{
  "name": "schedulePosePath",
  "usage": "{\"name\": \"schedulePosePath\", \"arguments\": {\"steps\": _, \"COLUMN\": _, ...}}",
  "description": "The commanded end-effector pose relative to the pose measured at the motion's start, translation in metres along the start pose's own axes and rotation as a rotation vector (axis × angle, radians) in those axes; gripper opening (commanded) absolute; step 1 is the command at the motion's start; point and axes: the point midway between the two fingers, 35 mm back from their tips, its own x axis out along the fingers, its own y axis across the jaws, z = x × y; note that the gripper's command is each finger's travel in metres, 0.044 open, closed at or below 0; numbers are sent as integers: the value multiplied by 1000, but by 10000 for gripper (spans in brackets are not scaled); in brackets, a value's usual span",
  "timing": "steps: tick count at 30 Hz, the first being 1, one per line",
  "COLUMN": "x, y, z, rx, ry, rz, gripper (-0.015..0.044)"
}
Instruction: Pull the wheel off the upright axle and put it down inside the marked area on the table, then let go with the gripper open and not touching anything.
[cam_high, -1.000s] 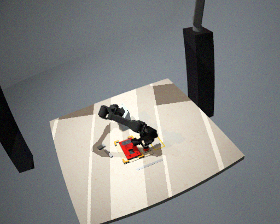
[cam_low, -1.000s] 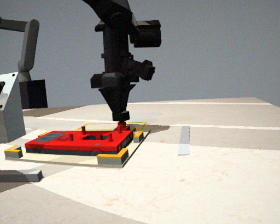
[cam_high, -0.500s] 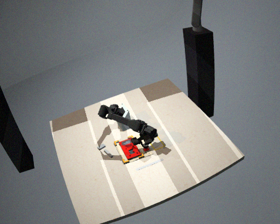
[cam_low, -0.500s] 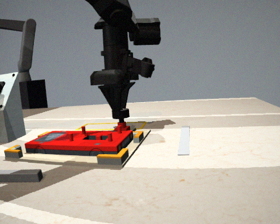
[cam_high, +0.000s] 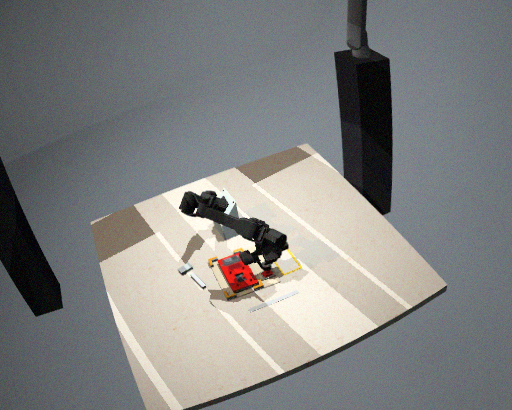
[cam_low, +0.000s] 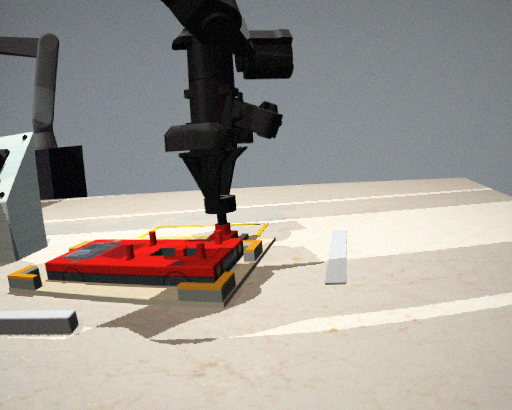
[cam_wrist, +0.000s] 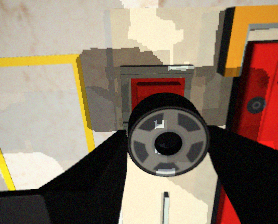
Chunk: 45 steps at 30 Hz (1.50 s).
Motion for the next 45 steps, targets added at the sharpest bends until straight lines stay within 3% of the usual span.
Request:
{"name": "schedulePosePath", "arguments": {"steps": 1, "x": -5, "y": 1, "z": 1, "rx": -4, "ry": -8, "rz": 1, "gripper": 0}}
{"name": "schedulePosePath", "arguments": {"steps": 45, "x": -22, "y": 1, "z": 0, "rx": -6, "ry": -12, "rz": 1, "gripper": 0}}
